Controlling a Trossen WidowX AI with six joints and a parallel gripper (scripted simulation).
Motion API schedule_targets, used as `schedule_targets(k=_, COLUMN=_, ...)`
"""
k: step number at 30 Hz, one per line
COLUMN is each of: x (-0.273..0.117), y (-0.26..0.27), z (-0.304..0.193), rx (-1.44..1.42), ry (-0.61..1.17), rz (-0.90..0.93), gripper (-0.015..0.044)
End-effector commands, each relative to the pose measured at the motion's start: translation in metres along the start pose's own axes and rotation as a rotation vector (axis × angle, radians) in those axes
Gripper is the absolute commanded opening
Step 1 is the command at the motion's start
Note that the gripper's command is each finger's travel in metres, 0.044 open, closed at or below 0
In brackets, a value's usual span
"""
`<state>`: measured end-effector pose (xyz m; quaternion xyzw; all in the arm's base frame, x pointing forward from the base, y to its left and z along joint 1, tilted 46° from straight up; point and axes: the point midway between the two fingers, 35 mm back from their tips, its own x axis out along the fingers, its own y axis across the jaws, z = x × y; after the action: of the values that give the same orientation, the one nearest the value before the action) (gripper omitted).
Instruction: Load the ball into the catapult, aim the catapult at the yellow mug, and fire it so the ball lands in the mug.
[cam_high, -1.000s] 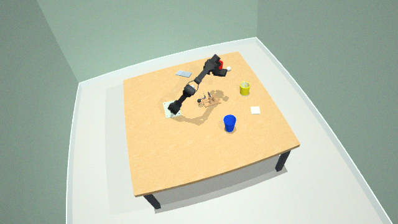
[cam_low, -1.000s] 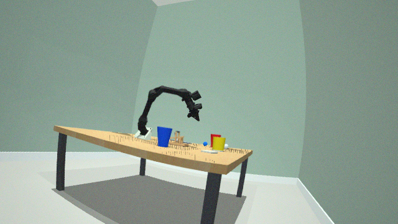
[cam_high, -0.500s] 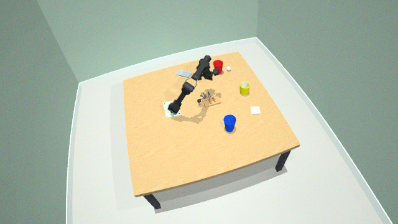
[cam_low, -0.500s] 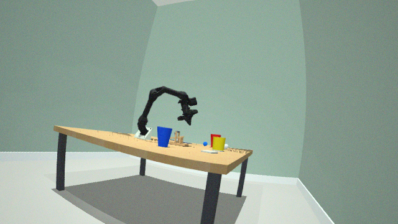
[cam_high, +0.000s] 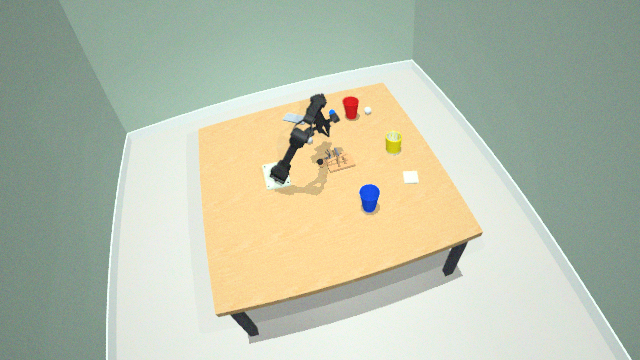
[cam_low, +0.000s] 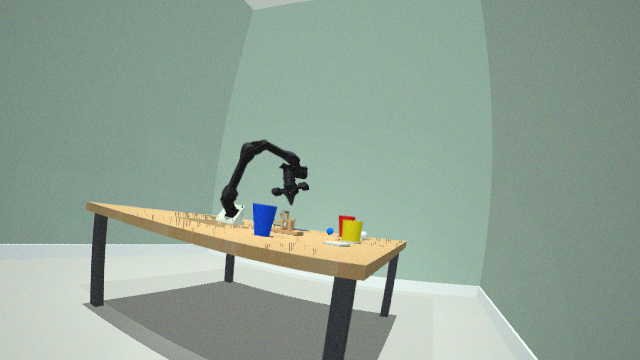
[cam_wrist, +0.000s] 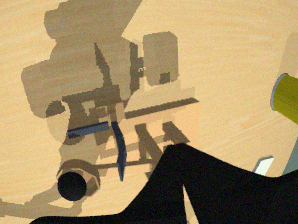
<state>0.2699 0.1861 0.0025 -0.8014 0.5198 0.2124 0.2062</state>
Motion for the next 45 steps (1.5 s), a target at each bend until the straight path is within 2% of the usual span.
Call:
schedule_targets(k=1, x=0.002, y=0.023, z=-0.004, rx=-0.161, ry=0.073, rz=0.034, gripper=0.0000)
schedule_targets(k=13, x=-0.004, y=0.069, z=-0.023, rx=-0.507, ry=0.243, rz=0.108, gripper=0.0000)
schedule_targets(k=25, x=-0.002, y=0.070, z=-0.023, rx=-0.512, ry=0.246, rz=0.109, gripper=0.0000)
schedule_targets(k=45, x=0.029, y=0.076, z=-0.014, rx=-0.514, ry=0.246, rz=0.109, gripper=0.0000)
